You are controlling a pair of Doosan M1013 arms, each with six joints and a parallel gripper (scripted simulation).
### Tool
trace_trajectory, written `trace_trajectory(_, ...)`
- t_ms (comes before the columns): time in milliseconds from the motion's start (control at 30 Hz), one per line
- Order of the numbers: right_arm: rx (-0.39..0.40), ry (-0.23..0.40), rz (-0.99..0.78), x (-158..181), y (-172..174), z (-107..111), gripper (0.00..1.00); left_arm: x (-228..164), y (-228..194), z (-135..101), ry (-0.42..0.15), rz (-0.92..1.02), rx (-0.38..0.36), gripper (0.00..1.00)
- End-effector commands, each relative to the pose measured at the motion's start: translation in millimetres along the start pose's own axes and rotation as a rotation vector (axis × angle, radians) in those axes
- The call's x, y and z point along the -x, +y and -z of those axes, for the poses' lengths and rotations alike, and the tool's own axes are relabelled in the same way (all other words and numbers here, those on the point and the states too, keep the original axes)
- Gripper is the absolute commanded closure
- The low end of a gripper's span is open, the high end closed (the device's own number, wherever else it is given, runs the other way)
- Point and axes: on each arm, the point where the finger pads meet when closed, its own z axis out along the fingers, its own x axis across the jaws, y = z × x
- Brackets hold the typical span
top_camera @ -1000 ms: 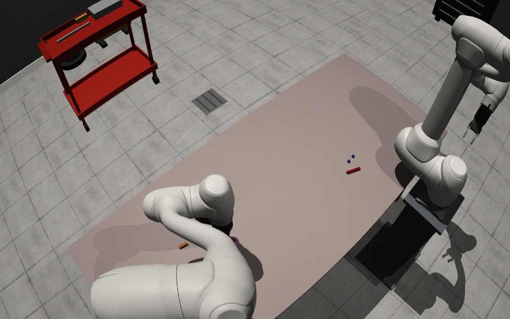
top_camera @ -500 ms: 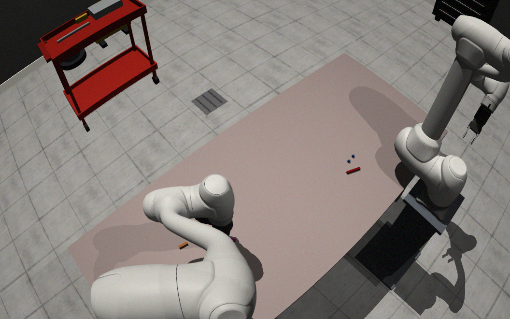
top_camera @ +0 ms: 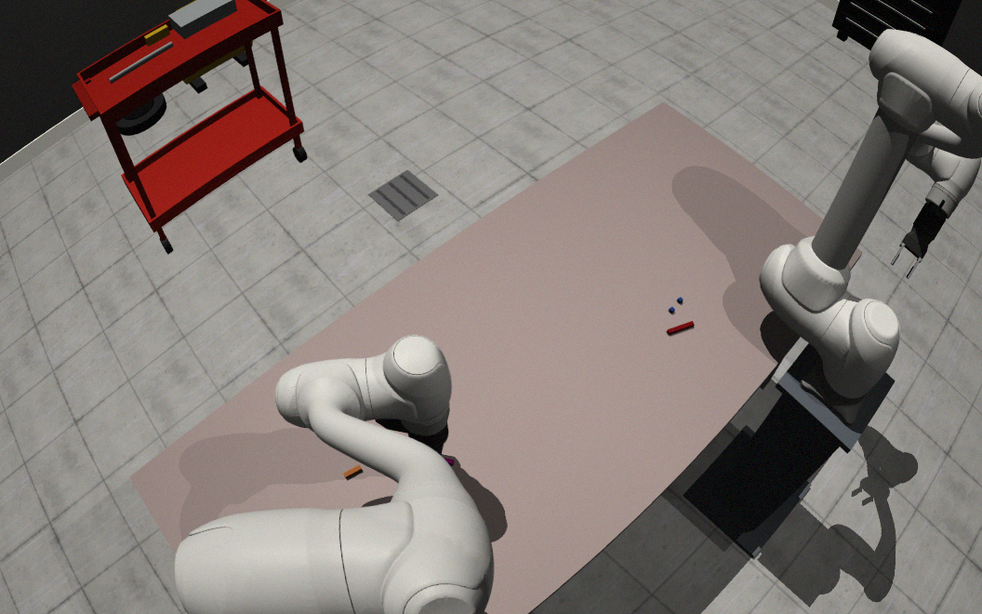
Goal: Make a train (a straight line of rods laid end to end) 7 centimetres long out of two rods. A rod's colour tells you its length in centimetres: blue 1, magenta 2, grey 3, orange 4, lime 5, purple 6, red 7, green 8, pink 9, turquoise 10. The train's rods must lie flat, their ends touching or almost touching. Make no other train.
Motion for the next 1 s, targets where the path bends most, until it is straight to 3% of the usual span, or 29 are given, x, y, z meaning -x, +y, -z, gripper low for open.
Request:
trace_trajectory(0,0.001,0.0,0.0,-0.1,-0.1,0.4,0.0,-0.4,-0.3,0.9,0.001,0.0,-0.001,0.76)
trace_trajectory(967,0.001,0.0,0.0,-0.1,-0.1,0.4,0.0,-0.5,2.7,0.9,0.001,0.0,-0.001,0.76)
